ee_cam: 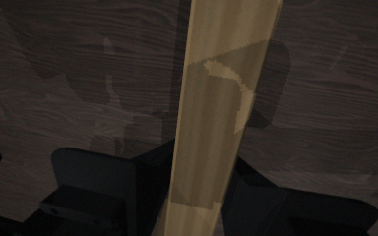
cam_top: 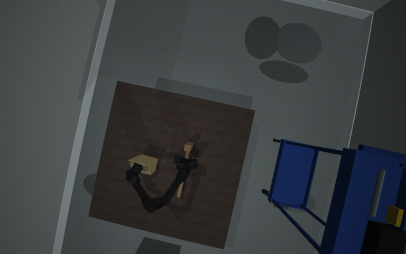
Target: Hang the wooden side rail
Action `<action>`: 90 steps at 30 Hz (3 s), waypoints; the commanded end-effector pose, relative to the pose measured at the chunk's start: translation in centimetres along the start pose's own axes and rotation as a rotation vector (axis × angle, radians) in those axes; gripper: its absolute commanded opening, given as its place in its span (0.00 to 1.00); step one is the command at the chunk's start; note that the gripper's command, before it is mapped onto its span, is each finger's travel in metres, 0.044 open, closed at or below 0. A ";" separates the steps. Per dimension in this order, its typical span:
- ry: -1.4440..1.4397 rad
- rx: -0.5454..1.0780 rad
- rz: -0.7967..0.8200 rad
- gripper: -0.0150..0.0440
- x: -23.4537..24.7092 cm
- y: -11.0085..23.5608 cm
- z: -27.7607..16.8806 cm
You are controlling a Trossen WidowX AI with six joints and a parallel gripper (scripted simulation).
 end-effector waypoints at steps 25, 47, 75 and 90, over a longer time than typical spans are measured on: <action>-0.008 0.004 0.013 0.25 0.1 1.0 0.0; -0.008 0.005 0.013 0.25 0.1 1.4 0.0; -0.008 0.005 0.013 0.25 0.1 1.9 0.0; -0.008 0.005 0.013 0.25 0.1 2.1 0.0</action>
Point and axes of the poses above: the point midway between the two fingers, 35 mm back from their tips, its own y axis back along the fingers, its own x axis across the jaws, z = x × y, the point moved 10 cm from there along y, back along the fingers, and after that the axes turned 3 degrees about -y, right-handed, at the moved point
